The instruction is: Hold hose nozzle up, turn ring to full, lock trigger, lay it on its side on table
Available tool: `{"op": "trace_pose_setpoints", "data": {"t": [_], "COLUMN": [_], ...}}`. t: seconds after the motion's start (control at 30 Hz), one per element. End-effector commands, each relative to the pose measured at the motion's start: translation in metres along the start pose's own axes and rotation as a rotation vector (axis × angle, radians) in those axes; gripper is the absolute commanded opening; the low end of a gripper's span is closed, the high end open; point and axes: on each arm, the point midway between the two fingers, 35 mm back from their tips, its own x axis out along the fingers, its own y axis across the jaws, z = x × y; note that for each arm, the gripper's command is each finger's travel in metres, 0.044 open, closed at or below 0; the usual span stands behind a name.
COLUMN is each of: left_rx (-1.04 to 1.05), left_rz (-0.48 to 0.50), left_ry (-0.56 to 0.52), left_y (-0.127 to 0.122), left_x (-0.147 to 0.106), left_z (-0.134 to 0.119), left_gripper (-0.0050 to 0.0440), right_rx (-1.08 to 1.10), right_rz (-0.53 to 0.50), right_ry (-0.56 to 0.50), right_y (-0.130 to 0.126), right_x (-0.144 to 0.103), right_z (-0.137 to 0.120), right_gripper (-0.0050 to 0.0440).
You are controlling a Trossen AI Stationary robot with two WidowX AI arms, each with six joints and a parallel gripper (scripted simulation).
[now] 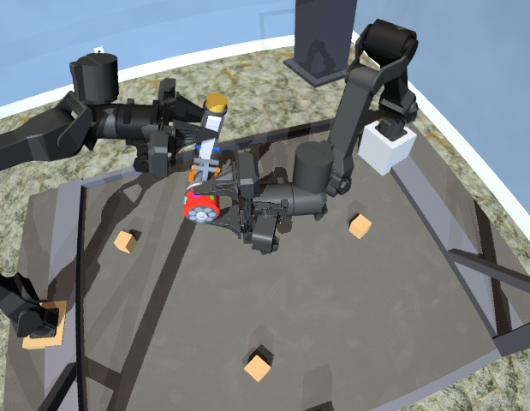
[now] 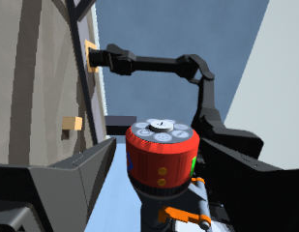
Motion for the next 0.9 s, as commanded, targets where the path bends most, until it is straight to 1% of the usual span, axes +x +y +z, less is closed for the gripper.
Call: {"op": "trace_pose_setpoints", "data": {"t": [0.0, 0.3, 0.5, 0.63, 0.87], "left_rx": [0.019, 0.019, 0.019, 0.019, 0.019], "left_rz": [-0.005, -0.005, -0.005, -0.005, -0.005], "left_ry": [0.032, 0.032, 0.032, 0.032, 0.032], "left_y": [0.001, 0.001, 0.001, 0.001, 0.001], "left_x": [-0.005, -0.005, -0.005, -0.005, -0.005], "left_z": [-0.015, -0.015, -0.015, -0.015, -0.015], "left_gripper": [0.0167, 0.0167, 0.0167, 0.0167, 0.0167], "right_rx": [0.006, 0.006, 0.006, 0.007, 0.009], "right_rz": [-0.013, -0.013, -0.012, -0.012, -0.013], "right_ry": [-0.002, -0.002, -0.001, -0.001, 0.000], "right_y": [-0.005, -0.005, -0.005, -0.005, -0.006], "right_x": [0.002, 0.002, -0.015, -0.019, -0.039], "right_z": [0.001, 0.001, 0.001, 0.001, 0.001], "right_gripper": [0.0410, 0.0410, 0.0410, 0.0410, 0.0410]}}
